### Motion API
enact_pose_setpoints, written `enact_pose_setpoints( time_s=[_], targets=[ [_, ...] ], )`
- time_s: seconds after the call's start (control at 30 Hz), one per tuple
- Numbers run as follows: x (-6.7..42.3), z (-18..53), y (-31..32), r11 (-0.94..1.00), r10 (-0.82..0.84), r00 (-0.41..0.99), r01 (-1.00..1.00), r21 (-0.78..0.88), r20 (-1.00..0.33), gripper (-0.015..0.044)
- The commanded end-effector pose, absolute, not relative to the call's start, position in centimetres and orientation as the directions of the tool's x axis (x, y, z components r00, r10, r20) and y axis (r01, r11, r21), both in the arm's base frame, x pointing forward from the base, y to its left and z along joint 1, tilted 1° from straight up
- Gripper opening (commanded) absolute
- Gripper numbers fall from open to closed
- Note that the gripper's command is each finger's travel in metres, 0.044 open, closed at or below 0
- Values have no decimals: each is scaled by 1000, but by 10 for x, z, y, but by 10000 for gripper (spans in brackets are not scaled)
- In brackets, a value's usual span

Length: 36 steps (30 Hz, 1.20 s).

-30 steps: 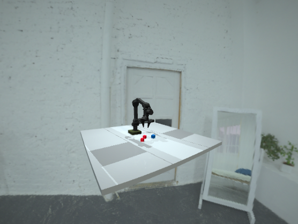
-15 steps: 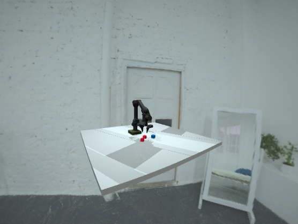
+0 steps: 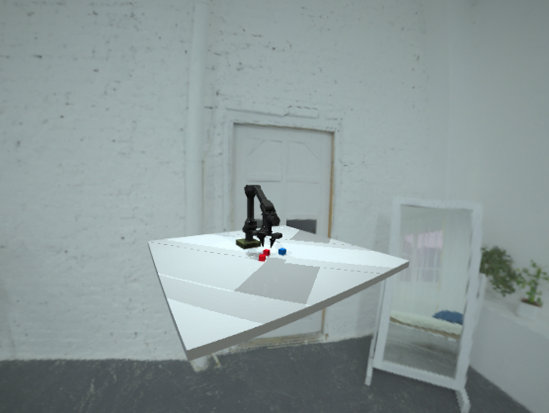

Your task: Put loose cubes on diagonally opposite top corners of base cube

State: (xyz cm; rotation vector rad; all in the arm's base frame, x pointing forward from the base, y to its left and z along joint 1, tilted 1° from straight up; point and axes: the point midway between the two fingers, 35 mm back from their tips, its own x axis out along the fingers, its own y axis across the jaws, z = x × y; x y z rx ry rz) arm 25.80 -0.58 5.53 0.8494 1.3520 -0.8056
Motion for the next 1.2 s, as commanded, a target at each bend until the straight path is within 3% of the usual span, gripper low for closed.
enact_pose_setpoints(
  time_s=[0.0,0.53,0.73,1.17],
  targets=[
    [255,46,-5,483,3,42,875,39,-999,265],
    [255,22,-5,483,3,42,875,38,-999,265],
    [255,22,-5,483,3,42,875,38,-999,107],
    [259,48,-5,483,3,43,875,39,-999,105]
  ],
)
